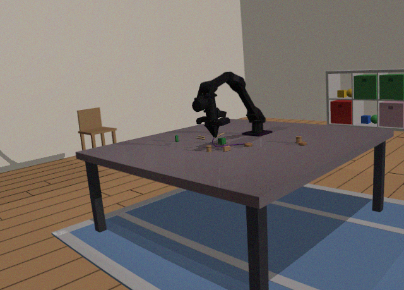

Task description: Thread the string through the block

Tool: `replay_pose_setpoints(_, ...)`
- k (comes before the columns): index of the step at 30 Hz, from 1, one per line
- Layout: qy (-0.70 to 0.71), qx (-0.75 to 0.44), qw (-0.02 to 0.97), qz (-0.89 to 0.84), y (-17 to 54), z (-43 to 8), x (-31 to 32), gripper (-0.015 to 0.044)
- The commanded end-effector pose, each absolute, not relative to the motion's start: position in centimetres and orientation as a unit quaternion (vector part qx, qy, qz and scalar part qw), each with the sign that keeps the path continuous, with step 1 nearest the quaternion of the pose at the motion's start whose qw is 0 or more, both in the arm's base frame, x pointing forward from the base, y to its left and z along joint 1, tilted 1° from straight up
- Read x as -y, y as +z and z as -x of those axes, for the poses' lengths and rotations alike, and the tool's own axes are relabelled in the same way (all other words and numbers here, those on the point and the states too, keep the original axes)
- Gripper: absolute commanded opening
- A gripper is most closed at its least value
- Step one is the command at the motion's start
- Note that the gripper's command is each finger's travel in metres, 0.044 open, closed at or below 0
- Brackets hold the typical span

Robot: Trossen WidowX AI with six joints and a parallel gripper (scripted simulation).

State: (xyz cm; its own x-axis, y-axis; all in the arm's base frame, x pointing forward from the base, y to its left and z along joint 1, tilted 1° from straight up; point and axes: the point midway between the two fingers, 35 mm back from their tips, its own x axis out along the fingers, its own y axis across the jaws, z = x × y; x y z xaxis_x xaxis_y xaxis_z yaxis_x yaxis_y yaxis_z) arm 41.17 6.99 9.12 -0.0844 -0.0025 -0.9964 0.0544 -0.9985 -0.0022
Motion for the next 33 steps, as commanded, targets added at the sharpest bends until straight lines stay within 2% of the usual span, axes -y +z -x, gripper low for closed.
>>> replay_pose_setpoints(1,-0.732,-0.020,0.023,-0.680,9.2,-41.7,-6.8,0.0000)
replay_pose_setpoints(33,-0.704,-0.021,0.025,-0.709,9.2,-45.6,-6.1,0.0000)
